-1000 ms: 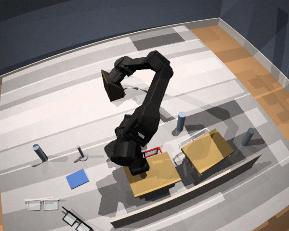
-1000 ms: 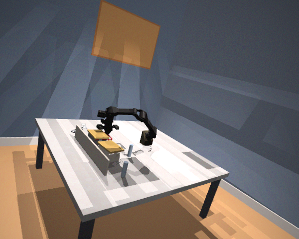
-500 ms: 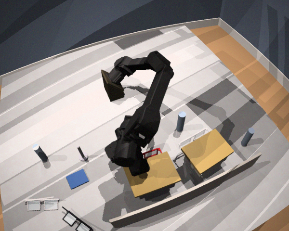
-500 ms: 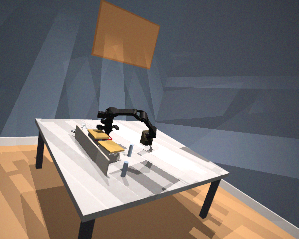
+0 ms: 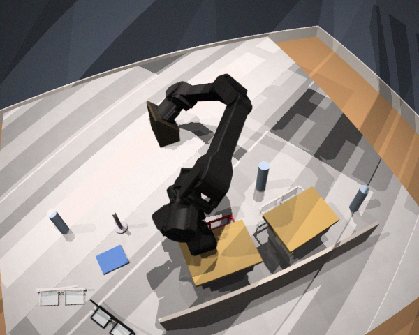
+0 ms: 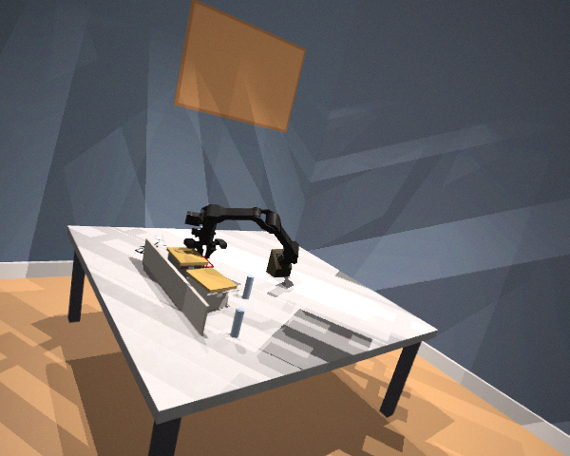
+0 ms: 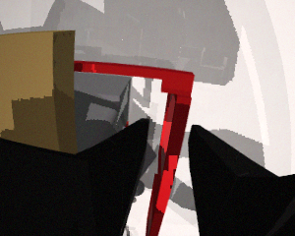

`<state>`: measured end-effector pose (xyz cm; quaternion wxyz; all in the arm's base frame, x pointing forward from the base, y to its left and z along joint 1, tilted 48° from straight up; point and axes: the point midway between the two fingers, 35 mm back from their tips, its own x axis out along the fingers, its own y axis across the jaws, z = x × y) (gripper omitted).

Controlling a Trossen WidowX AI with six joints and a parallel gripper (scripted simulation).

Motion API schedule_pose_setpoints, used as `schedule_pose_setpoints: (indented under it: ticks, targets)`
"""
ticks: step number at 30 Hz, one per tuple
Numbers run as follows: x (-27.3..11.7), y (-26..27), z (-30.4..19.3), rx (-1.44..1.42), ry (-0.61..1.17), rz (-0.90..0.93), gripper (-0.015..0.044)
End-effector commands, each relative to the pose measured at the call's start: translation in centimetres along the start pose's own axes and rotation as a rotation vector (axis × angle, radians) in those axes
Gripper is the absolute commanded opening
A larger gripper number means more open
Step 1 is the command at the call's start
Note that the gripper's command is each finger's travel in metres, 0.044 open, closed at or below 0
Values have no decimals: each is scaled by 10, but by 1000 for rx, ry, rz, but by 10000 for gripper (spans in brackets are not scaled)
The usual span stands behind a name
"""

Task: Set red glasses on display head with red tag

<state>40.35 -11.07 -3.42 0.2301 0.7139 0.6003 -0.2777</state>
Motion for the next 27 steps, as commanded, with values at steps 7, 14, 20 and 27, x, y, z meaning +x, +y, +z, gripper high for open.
schedule_pose_setpoints:
  ticks: [7,14,20,27]
  targets:
    - [-35,-1,0,3,-3,-3,107]
    - [-37,-12,1,4,-3,-4,107]
    - [-42,-38,0,5,-3,-5,107]
    - [-52,-58,1,6,-4,-5,107]
